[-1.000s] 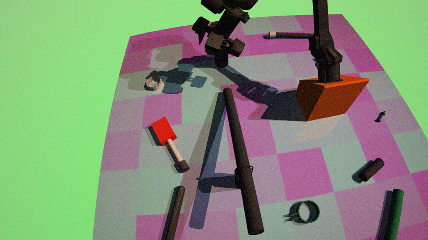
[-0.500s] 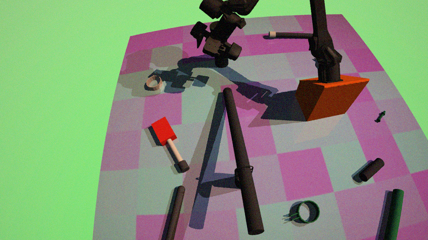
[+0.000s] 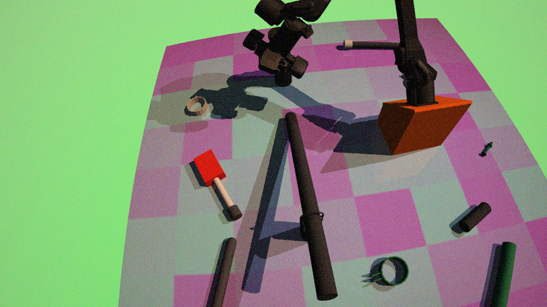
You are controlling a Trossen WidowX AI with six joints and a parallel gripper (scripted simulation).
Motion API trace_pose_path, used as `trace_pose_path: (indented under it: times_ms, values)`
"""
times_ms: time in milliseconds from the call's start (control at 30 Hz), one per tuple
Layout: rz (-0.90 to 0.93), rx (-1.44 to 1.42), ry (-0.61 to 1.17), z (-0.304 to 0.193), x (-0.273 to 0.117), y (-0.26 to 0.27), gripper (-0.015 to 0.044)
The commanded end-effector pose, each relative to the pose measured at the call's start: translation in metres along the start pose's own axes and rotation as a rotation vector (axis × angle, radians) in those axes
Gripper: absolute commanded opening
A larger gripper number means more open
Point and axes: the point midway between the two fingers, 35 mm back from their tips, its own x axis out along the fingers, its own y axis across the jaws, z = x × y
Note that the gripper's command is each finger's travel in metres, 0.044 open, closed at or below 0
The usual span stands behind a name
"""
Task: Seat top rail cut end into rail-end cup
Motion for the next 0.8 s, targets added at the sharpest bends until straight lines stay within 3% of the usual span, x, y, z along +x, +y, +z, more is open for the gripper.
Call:
trace_pose_path:
  times_ms: [0,133,767]
  values:
    - [-0.002,-0.004,-0.003,0.0,0.0,0.0,0.0085]
    - [-0.002,-0.028,-0.016,0.0,-0.001,0.002,0.0]
    - [-0.002,-0.177,-0.102,-0.001,-0.009,0.015,0.0]
